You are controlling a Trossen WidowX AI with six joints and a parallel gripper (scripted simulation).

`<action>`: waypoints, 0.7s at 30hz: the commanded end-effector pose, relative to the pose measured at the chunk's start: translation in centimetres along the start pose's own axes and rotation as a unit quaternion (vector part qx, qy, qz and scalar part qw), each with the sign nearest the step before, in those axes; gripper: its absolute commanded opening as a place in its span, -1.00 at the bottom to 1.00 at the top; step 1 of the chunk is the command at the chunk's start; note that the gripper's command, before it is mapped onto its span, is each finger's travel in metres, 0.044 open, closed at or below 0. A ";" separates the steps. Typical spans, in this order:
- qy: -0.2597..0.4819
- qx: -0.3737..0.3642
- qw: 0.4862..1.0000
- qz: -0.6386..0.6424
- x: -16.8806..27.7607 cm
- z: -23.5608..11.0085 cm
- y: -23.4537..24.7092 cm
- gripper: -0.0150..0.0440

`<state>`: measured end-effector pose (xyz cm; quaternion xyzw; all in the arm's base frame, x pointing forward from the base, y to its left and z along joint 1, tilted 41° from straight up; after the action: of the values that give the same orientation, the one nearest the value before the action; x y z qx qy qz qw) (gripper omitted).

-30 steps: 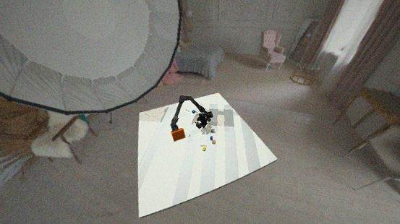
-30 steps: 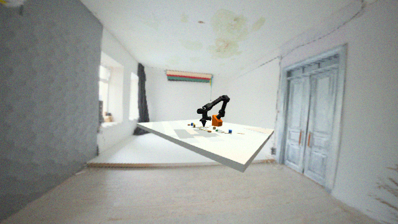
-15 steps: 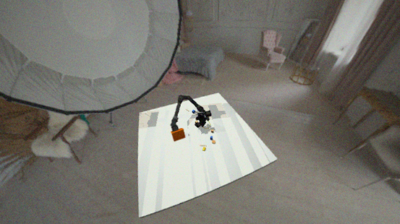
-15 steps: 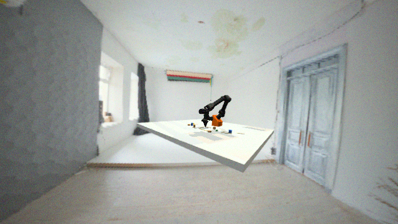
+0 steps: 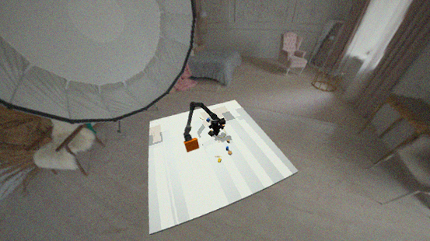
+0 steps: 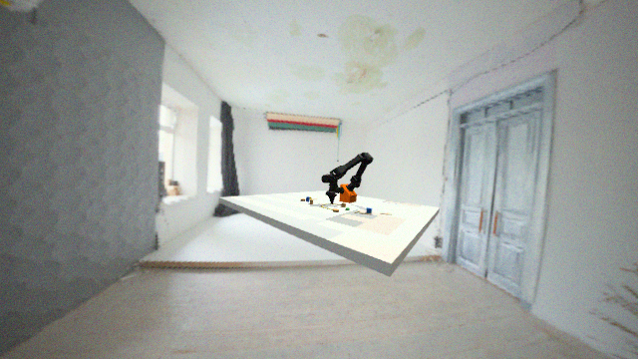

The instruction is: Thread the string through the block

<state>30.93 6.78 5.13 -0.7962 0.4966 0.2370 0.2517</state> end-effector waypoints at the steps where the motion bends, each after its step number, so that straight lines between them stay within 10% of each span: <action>1: -0.001 0.002 1.000 0.002 -0.4 -0.1 0.1 -0.49; 21: -0.001 0.002 1.000 0.002 -1.6 -0.1 0.1 -0.49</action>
<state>30.38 7.55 5.95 -0.7961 0.4971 0.2364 0.2513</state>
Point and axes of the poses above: the point midway between the two fingers, 35 mm back from their tips, its own z axis out along the fingers, its own y axis across the jaws, x = y × z, the point moved 10 cm from there along -z, back along the fingers, and after that the axes turned 6 degrees about z, right-handed, at the moved point
